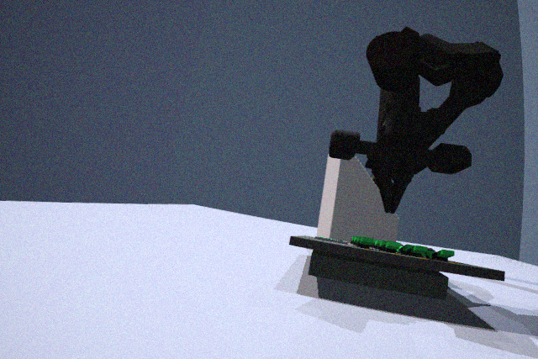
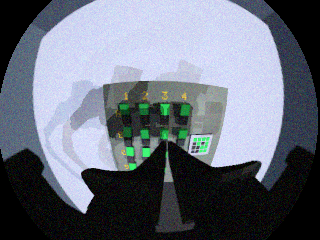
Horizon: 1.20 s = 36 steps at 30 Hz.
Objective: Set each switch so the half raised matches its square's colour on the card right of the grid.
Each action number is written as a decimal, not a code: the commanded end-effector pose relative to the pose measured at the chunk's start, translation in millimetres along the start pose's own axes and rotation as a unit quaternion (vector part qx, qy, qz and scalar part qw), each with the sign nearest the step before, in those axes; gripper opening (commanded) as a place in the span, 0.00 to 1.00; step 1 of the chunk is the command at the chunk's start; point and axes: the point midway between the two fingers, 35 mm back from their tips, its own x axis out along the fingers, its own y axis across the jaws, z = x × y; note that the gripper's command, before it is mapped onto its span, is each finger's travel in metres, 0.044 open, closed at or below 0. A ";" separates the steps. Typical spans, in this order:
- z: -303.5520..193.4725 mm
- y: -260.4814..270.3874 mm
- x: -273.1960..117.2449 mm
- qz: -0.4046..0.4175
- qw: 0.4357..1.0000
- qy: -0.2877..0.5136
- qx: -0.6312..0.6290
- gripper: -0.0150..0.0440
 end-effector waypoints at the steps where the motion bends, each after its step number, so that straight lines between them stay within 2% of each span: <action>1: -3.6 0.4 12.5 0.003 1.000 0.008 0.006 0.25; 20: -3.4 0.8 36.3 0.004 1.000 0.008 0.006 0.25; 36: -3.4 0.8 36.6 0.004 1.000 0.008 0.006 0.25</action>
